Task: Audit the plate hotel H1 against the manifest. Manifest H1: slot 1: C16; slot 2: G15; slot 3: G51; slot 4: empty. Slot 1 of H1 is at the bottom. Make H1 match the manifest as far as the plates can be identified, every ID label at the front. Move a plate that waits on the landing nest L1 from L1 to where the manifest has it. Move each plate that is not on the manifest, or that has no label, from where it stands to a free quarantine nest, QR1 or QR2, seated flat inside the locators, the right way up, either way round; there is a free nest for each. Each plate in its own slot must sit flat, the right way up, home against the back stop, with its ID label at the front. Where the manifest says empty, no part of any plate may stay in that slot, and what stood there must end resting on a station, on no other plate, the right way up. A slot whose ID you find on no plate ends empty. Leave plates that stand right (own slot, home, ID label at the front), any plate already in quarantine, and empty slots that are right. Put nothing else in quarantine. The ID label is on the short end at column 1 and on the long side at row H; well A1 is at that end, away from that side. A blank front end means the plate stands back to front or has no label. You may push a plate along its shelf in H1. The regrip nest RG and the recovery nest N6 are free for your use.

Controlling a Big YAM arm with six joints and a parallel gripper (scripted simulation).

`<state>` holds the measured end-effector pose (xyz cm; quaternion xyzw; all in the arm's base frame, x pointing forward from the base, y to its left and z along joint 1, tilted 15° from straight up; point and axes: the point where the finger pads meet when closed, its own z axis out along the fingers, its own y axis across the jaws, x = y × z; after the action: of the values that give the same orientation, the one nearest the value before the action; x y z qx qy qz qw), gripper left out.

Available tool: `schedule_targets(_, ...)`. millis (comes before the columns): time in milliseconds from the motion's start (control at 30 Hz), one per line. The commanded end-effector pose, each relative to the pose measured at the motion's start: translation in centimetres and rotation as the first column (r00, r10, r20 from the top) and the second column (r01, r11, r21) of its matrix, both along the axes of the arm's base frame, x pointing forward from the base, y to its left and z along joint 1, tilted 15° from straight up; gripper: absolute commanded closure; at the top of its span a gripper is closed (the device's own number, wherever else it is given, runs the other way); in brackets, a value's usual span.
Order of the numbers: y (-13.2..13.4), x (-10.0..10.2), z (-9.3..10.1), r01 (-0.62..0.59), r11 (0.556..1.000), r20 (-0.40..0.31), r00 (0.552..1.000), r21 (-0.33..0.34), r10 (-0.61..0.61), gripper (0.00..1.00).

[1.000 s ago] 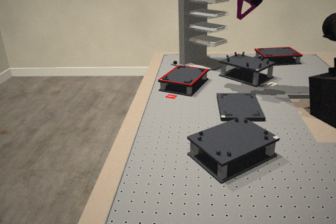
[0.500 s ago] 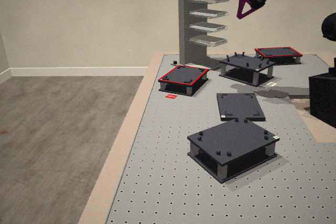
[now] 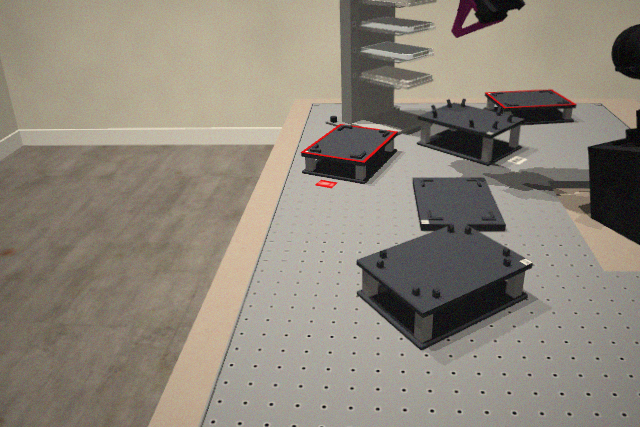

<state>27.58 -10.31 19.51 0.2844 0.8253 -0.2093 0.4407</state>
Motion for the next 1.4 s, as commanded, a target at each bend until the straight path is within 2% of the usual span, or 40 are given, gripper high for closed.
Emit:
schedule_targets(0,-1.4,-0.3,1.4,0.024,1.000,0.053,0.998,-0.013,-0.024,1.00)
schedule_targets(567,-6.0,-2.3,2.3,0.024,0.999,0.048,0.999,-0.025,-0.023,1.00)
schedule_targets(867,-8.9,-3.5,4.6,0.025,0.999,0.069,0.997,-0.046,-0.021,1.00)
schedule_targets(933,-8.9,-3.5,4.6,0.025,0.999,0.069,0.997,-0.046,-0.021,1.00)
schedule_targets(1067,-10.2,-3.9,6.6,0.026,0.997,0.090,0.996,-0.068,-0.020,1.00)
schedule_targets(1367,-13.0,-5.5,6.8,0.025,0.997,0.073,0.997,-0.077,-0.020,1.00)
